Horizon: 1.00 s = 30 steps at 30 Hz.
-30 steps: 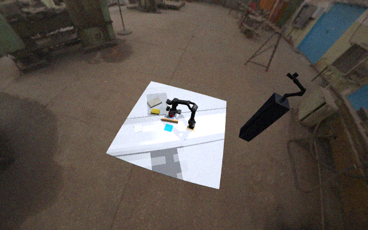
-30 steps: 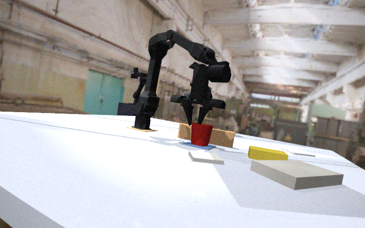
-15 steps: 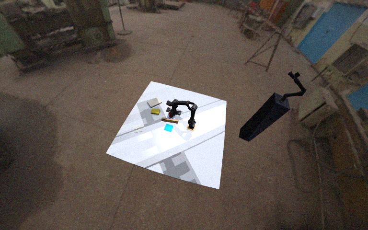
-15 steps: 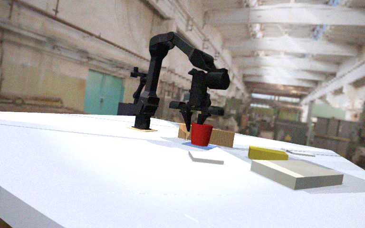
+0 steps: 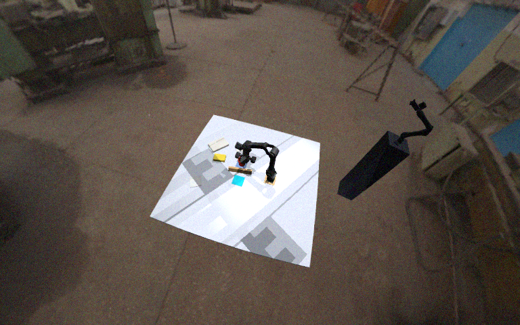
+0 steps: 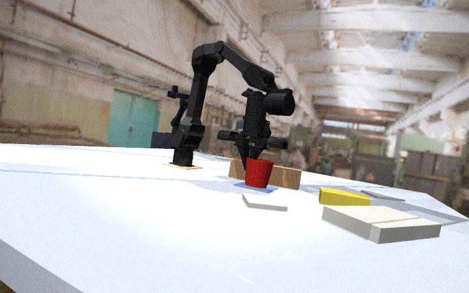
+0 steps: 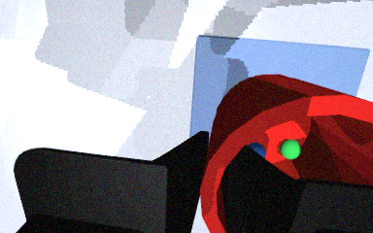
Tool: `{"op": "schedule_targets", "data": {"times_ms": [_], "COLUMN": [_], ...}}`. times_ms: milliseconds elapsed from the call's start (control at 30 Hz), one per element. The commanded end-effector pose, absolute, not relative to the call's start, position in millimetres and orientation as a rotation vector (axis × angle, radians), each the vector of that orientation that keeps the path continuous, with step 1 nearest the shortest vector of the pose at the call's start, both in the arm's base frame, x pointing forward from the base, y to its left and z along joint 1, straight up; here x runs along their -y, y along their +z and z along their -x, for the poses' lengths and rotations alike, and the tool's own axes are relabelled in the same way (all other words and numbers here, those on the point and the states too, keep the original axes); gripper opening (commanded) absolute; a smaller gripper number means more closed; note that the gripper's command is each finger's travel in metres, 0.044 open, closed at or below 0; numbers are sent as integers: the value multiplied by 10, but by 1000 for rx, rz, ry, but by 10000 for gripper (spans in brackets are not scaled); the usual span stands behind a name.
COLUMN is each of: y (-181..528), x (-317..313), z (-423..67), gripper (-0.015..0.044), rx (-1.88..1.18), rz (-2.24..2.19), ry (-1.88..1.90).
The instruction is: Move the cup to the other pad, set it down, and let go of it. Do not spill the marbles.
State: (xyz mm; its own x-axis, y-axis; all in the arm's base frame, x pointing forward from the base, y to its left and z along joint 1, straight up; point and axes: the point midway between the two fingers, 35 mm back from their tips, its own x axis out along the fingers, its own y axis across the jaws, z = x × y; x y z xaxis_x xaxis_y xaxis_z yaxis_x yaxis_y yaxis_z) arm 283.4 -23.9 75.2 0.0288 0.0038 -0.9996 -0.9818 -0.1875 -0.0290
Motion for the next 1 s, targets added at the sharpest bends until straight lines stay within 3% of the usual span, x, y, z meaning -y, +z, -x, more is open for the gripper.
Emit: {"op": "schedule_targets", "data": {"times_ms": [0,967], "y": [752,1415], "x": [238,238], "z": [-2833,-2864], "gripper": [0,0], "rx": [-1092,-1094], "rz": [1359,1363], "ry": [1325,1328]}}
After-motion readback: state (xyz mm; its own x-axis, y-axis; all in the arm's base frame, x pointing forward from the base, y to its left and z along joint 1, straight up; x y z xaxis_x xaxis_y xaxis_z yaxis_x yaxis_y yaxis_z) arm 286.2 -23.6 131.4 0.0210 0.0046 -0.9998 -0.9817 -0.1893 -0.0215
